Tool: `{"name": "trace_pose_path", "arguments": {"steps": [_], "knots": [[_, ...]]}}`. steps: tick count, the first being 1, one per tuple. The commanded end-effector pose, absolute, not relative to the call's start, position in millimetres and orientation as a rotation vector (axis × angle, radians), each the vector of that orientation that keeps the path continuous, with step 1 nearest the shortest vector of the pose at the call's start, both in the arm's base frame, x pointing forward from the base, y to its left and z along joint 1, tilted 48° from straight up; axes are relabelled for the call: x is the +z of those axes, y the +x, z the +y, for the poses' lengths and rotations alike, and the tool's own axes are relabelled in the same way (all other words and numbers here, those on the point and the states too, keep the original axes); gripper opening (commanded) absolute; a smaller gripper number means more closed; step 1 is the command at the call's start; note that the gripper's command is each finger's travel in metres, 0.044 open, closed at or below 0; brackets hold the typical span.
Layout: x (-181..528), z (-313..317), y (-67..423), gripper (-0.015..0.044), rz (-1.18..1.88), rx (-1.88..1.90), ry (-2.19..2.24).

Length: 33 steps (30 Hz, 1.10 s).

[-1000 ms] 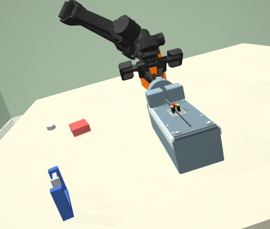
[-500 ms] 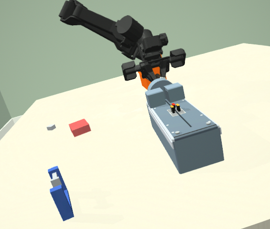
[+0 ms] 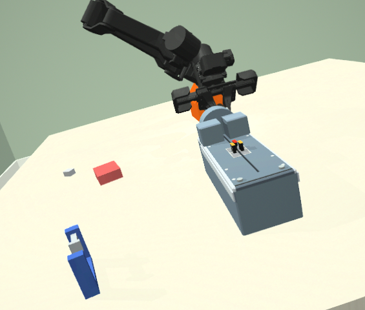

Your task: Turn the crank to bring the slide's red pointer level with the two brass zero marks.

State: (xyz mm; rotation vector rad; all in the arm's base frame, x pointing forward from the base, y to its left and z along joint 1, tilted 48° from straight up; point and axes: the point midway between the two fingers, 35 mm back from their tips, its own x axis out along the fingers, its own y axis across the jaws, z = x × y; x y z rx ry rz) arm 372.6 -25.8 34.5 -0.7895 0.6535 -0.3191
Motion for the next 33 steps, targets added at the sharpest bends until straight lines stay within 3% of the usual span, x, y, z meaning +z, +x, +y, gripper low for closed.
{"name": "trace_pose_path", "arguments": {"steps": [1,33], "knots": [[25,-29,373,0.0000,0.664,-0.306,-0.792],[15,-50,375,0.0000,0.664,-0.306,-0.794]]}}
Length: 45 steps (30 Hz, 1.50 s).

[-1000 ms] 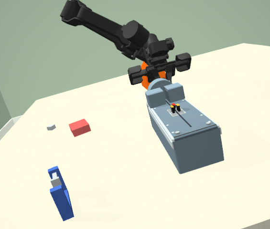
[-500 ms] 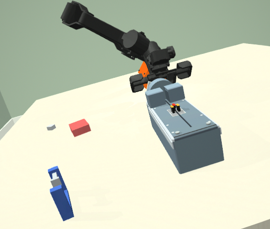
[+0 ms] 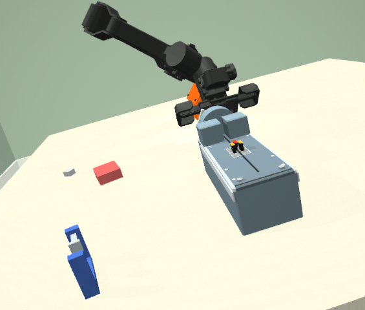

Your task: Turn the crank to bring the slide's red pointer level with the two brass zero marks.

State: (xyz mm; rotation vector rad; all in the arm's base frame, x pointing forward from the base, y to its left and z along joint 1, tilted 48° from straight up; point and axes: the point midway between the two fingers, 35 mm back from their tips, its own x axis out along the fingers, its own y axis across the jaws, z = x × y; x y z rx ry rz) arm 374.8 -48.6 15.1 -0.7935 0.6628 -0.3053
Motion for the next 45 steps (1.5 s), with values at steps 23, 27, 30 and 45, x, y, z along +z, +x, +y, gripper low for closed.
{"name": "trace_pose_path", "arguments": {"steps": [23,27,30,45], "knots": [[15,-49,375,0.0000,0.663,-0.306,-0.793],[15,-49,375,0.0105,0.663,-0.306,-0.793],[15,-49,375,0.0184,0.663,-0.306,-0.793],[24,-38,375,0.0440,0.665,-0.306,-0.791]]}}
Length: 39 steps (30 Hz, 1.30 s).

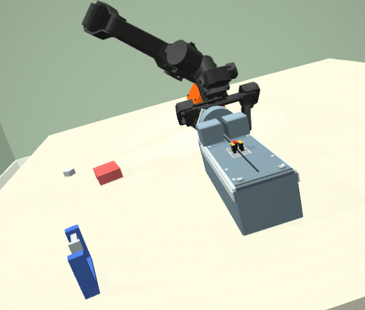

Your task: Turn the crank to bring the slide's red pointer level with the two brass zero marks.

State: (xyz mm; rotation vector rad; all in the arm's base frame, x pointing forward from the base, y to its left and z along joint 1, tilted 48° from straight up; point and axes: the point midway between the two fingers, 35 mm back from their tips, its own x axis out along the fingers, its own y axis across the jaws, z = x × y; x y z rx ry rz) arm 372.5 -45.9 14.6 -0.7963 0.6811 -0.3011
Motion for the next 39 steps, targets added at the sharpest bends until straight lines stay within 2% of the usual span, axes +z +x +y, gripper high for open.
{"name": "trace_pose_path", "arguments": {"steps": [1,12,28,39], "knots": [[27,-35,375,0.0440,0.665,-0.305,-0.790],[51,-8,372,0.0440,0.665,-0.304,-0.788],[114,65,364,0.0440,0.674,-0.294,-0.790],[130,64,415,0.0440,0.681,-0.348,-0.735]]}}
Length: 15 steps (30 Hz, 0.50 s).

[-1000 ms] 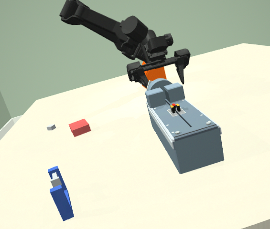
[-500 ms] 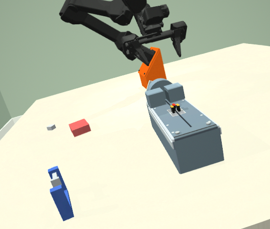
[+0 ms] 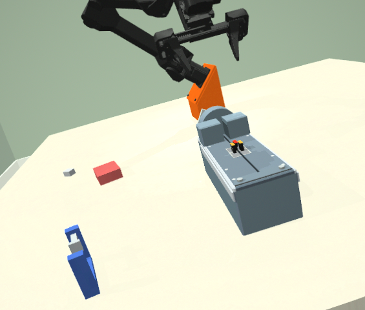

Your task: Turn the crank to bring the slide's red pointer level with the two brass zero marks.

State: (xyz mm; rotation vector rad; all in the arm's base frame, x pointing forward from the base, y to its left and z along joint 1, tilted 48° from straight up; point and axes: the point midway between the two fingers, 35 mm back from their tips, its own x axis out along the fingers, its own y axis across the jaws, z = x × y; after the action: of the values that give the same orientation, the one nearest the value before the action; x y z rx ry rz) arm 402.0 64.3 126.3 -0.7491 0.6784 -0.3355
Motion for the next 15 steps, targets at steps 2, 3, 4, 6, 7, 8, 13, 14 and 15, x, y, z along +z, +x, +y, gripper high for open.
{"name": "trace_pose_path", "arguments": {"steps": [2,3,4,6,7,8,13,14,15], "knots": [[132,63,424,0.0440,0.684,-0.355,-0.727],[133,62,429,0.0440,0.686,-0.359,-0.722],[134,61,434,0.0440,0.686,-0.364,-0.717],[136,60,444,0.0440,0.687,-0.375,-0.706],[137,59,449,0.0440,0.686,-0.381,-0.700],[139,58,453,0.0440,0.686,-0.387,-0.694],[144,54,477,0.0440,0.678,-0.423,-0.659],[145,53,481,0.0440,0.676,-0.429,-0.654],[145,52,484,0.0440,0.675,-0.433,-0.650]]}}
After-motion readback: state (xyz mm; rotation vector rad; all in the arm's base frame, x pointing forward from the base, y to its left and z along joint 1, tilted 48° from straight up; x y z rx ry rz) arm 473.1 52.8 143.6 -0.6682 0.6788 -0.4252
